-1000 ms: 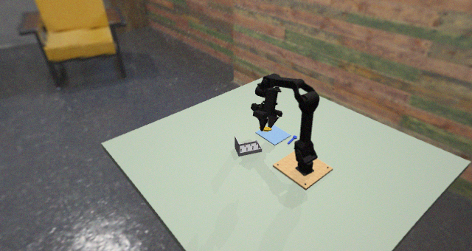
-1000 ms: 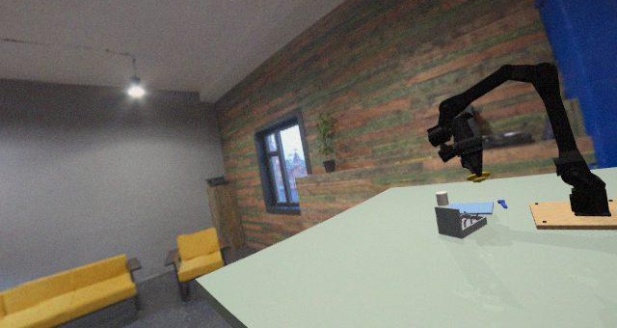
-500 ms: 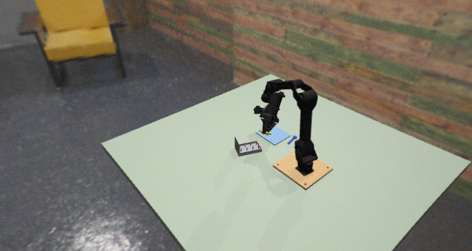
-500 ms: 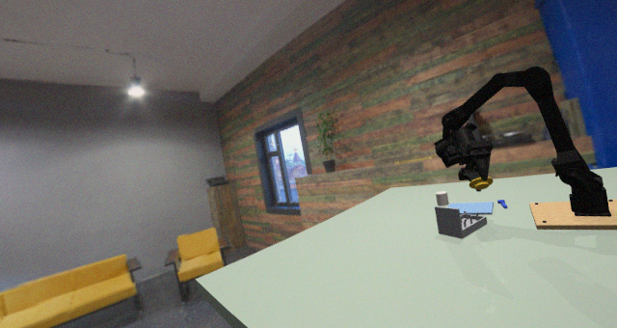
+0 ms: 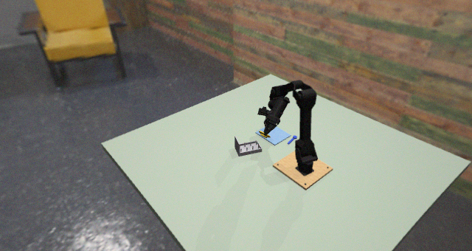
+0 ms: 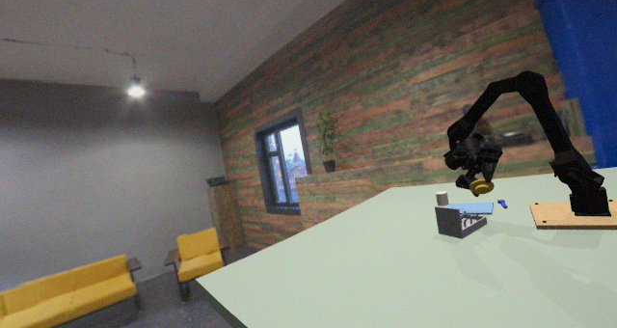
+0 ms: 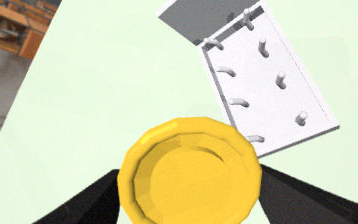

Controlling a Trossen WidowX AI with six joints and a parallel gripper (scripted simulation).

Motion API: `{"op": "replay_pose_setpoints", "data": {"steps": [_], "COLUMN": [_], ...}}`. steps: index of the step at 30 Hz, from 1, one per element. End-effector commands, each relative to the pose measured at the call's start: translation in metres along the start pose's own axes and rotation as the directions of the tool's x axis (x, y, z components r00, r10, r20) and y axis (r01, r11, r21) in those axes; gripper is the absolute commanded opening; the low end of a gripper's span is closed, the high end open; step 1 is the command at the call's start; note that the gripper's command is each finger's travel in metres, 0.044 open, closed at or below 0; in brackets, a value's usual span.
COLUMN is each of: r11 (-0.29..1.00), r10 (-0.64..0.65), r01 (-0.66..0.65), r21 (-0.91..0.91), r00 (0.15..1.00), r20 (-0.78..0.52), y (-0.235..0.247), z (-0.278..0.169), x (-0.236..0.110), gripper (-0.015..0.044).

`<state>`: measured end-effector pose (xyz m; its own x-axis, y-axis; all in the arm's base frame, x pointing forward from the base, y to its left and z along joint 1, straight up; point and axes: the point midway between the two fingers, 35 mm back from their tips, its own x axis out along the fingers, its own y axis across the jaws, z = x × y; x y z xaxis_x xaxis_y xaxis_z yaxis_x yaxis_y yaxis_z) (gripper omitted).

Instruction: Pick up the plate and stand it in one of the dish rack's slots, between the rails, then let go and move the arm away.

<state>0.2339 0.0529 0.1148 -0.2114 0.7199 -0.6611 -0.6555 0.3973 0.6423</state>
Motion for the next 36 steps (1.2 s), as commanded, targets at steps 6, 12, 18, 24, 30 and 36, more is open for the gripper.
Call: {"op": "replay_pose_setpoints", "data": {"steps": [6, 12, 18, 24, 30, 36], "r11": [0.986, 0.962, 0.929, 0.888, 0.838, 0.78], "r10": [0.066, 0.092, 0.109, 0.115, 0.111, 0.095], "r01": [-0.042, -0.026, 0.023, 0.099, 0.201, 0.319], "r21": [-0.163, -0.271, -0.369, -0.449, -0.507, -0.539], "r00": [0.988, 0.967, 0.937, 0.897, 0.848, 0.79], "r20": [0.141, 0.236, 0.331, 0.426, 0.518, 0.606], "y": [-0.007, -0.01, -0.014, -0.018, -0.023, -0.028], "z": [-0.004, -0.006, -0.007, -0.008, -0.01, -0.012], "x": [0.003, 0.004, 0.003, 0.001, -0.002, -0.005], "gripper": [0.0, 0.0, 0.0, 0.0, 0.0, 0.0]}}
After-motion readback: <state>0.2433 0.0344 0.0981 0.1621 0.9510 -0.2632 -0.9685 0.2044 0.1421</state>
